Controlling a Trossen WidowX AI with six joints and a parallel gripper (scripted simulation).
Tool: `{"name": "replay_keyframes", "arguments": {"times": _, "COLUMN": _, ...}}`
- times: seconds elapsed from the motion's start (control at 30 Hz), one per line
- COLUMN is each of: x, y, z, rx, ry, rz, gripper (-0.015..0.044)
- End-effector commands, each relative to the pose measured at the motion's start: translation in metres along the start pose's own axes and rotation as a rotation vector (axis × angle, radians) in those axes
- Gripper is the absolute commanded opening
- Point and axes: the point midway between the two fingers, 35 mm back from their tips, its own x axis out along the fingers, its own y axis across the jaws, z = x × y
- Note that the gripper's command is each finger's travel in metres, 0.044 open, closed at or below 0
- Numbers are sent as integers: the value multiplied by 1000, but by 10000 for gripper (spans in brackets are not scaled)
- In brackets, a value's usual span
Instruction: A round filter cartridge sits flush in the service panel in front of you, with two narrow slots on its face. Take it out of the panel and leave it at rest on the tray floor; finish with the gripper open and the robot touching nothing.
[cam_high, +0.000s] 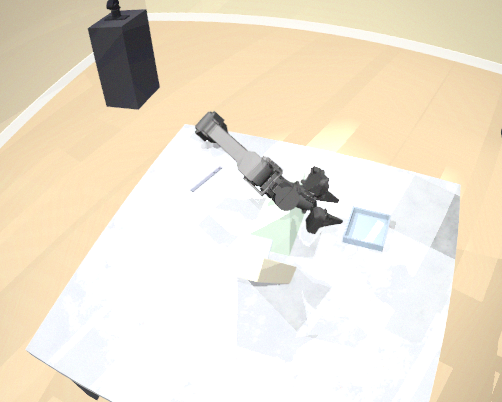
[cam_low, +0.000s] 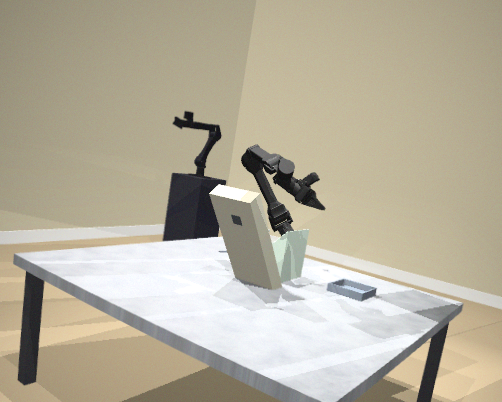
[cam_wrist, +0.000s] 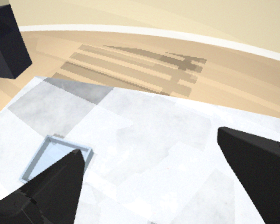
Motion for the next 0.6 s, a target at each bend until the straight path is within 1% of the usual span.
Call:
{"name": "replay_keyframes", "arguments": {"times": 0.0, "x": -1, "y": -1, "z": -2, "rx": 7, "ry": 12, "rz": -11, "gripper": 374}}
{"name": "replay_keyframes", "arguments": {"times": 0.07, "x": -6, "y": -6, "z": -14, "rx": 63, "ry": 104, "rz": -101, "gripper": 321}}
{"name": "replay_keyframes", "arguments": {"times": 0.13, "x": -19, "y": -14, "z": -32, "rx": 156, "ry": 225, "rz": -256, "gripper": 269}}
{"name": "replay_keyframes", "arguments": {"times": 0.27, "x": -59, "y": -28, "z": -62, "rx": 358, "ry": 400, "rz": -618, "gripper": 164}}
{"name": "replay_keyframes", "arguments": {"times": 0.37, "x": -98, "y": -31, "z": -81, "rx": 518, "ry": 468, "rz": -925, "gripper": 92}}
{"name": "replay_keyframes", "arguments": {"times": 0.47, "x": -141, "y": -25, "z": -94, "rx": 673, "ry": 479, "rz": -1243, "gripper": 92}}
{"name": "replay_keyframes", "arguments": {"times": 0.57, "x": -166, "y": -16, "z": -101, "rx": 761, "ry": 462, "rz": -1434, "gripper": 92}}
